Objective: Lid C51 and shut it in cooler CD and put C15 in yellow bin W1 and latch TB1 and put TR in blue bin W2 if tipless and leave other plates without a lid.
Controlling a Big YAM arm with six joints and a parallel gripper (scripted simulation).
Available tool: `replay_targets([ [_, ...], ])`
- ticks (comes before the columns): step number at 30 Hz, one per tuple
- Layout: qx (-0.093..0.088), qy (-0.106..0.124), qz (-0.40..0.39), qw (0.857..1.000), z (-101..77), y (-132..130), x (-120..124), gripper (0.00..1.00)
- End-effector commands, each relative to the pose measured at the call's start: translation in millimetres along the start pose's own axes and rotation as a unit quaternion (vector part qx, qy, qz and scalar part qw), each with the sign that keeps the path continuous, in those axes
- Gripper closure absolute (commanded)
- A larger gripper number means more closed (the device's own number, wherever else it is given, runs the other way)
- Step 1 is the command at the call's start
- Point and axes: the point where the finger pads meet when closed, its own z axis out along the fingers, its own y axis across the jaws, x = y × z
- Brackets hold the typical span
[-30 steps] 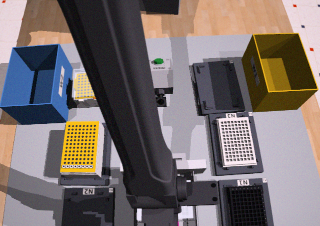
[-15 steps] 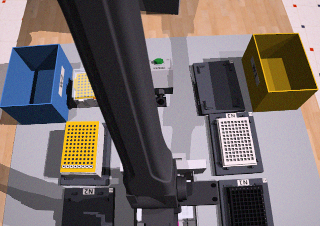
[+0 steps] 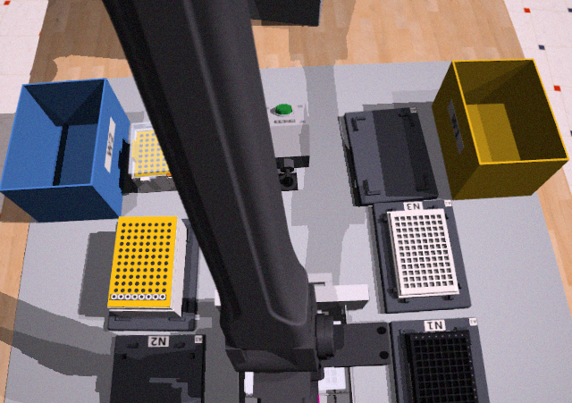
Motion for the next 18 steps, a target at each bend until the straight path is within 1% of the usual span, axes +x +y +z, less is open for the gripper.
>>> replay_targets([
  [1, 0.027, 0.003, 0.000, 1.000, 0.6, -30, 9, 0.00],
  [6, 0.026, 0.003, 0.000, 1.000, -0.8, -29, 8, 0.00],
  [7, 0.029, 0.002, 0.000, 1.000, -7.6, -32, 8, 0.00],
  [8, 0.039, 0.003, 0.000, 0.999, -22.0, -42, 9, 0.00],
  [9, 0.044, 0.002, 0.001, 0.999, -29.1, -46, 9, 0.00],
  [10, 0.045, 0.002, 0.001, 0.999, -30.6, -47, 8, 0.00],
  [13, 0.039, 0.001, 0.000, 0.999, -34.6, -44, 6, 0.00],
  [17, 0.042, 0.001, 0.000, 0.999, -37.6, -45, 4, 0.00],
  [18, 0.040, 0.000, 0.000, 0.999, -38.9, -44, 3, 0.00],
])
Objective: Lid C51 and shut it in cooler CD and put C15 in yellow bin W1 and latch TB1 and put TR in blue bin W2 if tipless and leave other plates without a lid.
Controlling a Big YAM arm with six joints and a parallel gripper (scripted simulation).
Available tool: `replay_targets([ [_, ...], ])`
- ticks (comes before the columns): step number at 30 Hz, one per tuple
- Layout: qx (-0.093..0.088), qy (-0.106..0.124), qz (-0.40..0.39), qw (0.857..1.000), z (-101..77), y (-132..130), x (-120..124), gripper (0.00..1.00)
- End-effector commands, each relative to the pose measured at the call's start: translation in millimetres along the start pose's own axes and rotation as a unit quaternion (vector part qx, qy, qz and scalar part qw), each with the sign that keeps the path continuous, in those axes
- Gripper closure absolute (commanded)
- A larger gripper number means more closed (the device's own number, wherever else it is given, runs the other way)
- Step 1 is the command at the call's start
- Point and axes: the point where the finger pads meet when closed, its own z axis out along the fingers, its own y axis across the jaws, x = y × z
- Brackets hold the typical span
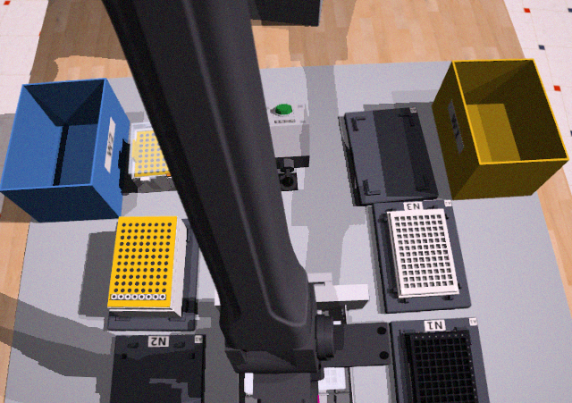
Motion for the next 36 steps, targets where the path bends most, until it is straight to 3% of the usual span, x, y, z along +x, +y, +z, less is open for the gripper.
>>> replay_targets([
  [1, 0.042, 0.000, 0.000, 0.999, -39.9, -44, 3, 0.00],
  [4, 0.030, -0.001, -0.002, 1.000, -39.4, -29, -1, 0.00],
  [15, 0.027, -0.003, -0.004, 1.000, -50.7, -25, -6, 0.00],
  [16, 0.044, -0.003, -0.001, 0.999, -58.1, -43, -4, 0.00],
  [17, 0.044, -0.002, 0.000, 0.999, -58.6, -42, -3, 0.00],
  [20, 0.027, -0.002, 0.000, 1.000, -56.9, -24, -3, 0.00],
  [22, 0.027, -0.003, 0.000, 1.000, -59.7, -23, -4, 0.00],
  [24, 0.007, -0.004, -0.002, 1.000, -41.9, -7, -8, 0.00],
  [27, 0.027, -0.003, 0.002, 1.000, -66.2, -23, -4, 0.00],
  [36, 0.027, -0.004, 0.002, 1.000, -75.7, -21, -5, 0.00],
])
